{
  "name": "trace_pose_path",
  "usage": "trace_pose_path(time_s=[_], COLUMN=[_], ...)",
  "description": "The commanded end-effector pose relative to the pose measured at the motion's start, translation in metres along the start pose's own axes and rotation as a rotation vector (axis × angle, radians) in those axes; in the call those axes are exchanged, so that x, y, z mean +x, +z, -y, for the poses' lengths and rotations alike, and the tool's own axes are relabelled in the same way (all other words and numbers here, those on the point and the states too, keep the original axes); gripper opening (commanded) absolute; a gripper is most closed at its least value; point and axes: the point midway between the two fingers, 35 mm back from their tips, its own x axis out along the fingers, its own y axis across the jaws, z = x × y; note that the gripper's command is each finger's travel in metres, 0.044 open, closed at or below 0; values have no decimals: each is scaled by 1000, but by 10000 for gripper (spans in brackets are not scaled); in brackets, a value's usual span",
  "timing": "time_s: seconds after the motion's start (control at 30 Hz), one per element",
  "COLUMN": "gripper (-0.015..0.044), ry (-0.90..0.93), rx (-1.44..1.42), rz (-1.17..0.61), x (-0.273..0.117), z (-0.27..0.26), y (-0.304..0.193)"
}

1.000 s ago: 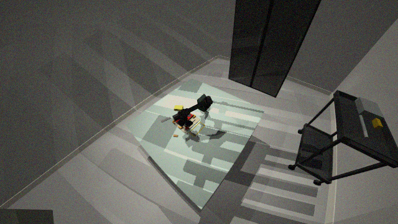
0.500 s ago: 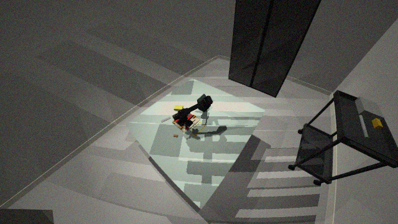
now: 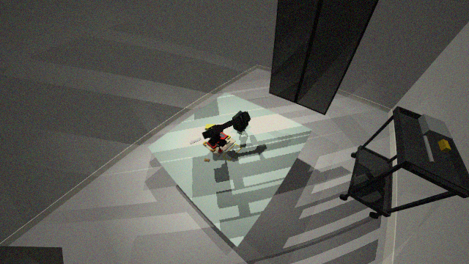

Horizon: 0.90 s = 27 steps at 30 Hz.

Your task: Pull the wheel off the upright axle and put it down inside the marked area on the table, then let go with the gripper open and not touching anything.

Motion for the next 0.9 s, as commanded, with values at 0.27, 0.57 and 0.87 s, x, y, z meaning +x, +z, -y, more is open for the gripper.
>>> trace_pose_path(time_s=[0.27, 0.57, 0.87], gripper=[0, 0, 0], ry=[-1, -2, -6], rx=[-1, -2, -1], rz=[-4, -4, -6], x=[-1, -3, -5], z=[-24, -48, -69], y=[-11, -25, -40])
